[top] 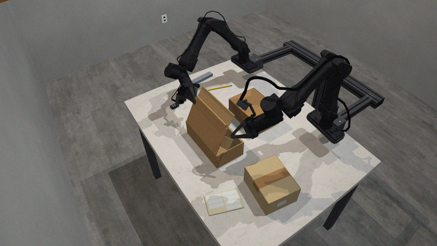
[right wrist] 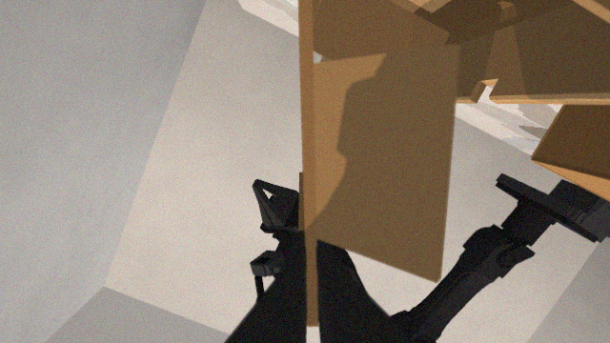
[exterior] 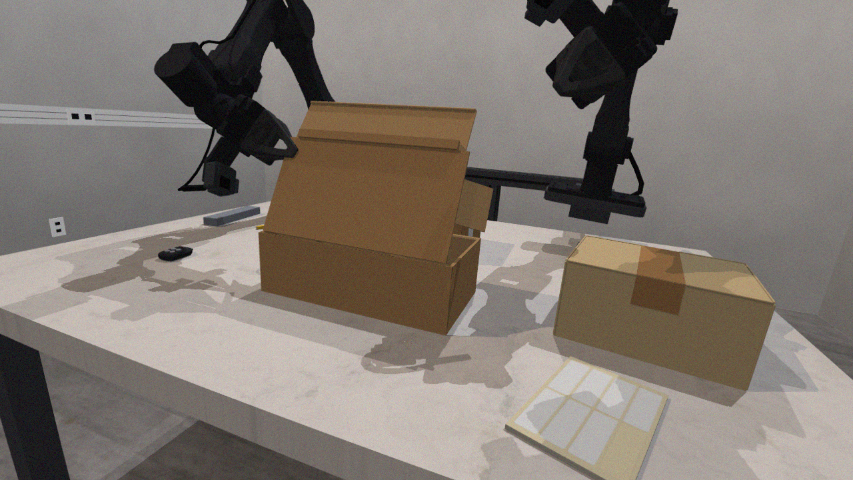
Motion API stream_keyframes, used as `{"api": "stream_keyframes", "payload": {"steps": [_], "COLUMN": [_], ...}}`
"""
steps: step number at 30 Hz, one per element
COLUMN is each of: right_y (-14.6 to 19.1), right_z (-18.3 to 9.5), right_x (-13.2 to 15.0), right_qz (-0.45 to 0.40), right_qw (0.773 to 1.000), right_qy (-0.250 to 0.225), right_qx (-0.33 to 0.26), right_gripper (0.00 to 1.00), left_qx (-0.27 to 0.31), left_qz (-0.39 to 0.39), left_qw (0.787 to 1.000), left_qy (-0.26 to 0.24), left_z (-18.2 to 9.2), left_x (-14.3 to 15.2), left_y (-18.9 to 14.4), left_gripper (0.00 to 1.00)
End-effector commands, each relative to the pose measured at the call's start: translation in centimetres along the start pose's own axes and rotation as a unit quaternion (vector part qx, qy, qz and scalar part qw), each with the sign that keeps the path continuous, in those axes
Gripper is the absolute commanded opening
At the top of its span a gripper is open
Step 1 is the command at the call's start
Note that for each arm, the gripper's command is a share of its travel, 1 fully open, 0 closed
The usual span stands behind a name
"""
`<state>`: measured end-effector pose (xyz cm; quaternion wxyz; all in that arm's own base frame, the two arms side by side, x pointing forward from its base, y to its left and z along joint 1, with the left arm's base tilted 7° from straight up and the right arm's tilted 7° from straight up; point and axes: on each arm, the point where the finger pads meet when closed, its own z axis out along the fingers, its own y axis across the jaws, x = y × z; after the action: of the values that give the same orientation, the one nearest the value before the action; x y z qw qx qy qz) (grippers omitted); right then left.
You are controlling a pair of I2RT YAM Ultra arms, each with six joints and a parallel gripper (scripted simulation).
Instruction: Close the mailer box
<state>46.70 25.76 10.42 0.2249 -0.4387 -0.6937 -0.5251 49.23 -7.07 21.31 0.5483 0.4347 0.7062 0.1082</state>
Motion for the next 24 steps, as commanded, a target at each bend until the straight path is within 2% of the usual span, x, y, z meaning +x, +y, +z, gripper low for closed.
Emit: {"api": "stream_keyframes", "payload": {"steps": [1, 8, 10, 13, 17, 20, 24], "right_y": [0.4, 0.4, 0.4, 0.4, 0.4, 0.4, 0.4], "right_z": [0.1, 0.1, 0.1, 0.1, 0.1, 0.1, 0.1], "right_x": [0.1, 0.1, 0.1, 0.1, 0.1, 0.1, 0.1], "right_qz": [-0.002, -0.002, -0.002, -0.002, -0.002, -0.002, -0.002], "right_qw": [1.000, 1.000, 1.000, 1.000, 1.000, 1.000, 1.000], "right_qy": [0.006, 0.006, 0.006, 0.006, 0.006, 0.006, 0.006], "right_qx": [-0.001, -0.001, -0.001, -0.001, -0.001, -0.001, -0.001], "right_gripper": [0.01, 0.01, 0.01, 0.01, 0.01, 0.01, 0.01], "left_qx": [0.018, 0.094, 0.087, 0.117, 0.108, 0.139, 0.158], "left_qz": [0.081, 0.171, 0.203, 0.203, 0.211, 0.211, 0.201], "left_qw": [0.996, 0.980, 0.973, 0.971, 0.970, 0.966, 0.966], "left_qy": [-0.040, -0.047, -0.065, -0.057, -0.057, -0.055, -0.045], "left_z": [1.8, 5.5, 6.3, 7.0, 7.4, 7.7, 7.6], "left_x": [-1.7, 1.7, 1.4, 3.0, 3.6, 4.4, 5.7], "left_y": [-0.4, -5.7, -5.7, -7.7, -7.3, -9.8, -11.2], "left_gripper": [0.01, 0.01, 0.01, 0.01, 0.01, 0.01, 0.01]}}
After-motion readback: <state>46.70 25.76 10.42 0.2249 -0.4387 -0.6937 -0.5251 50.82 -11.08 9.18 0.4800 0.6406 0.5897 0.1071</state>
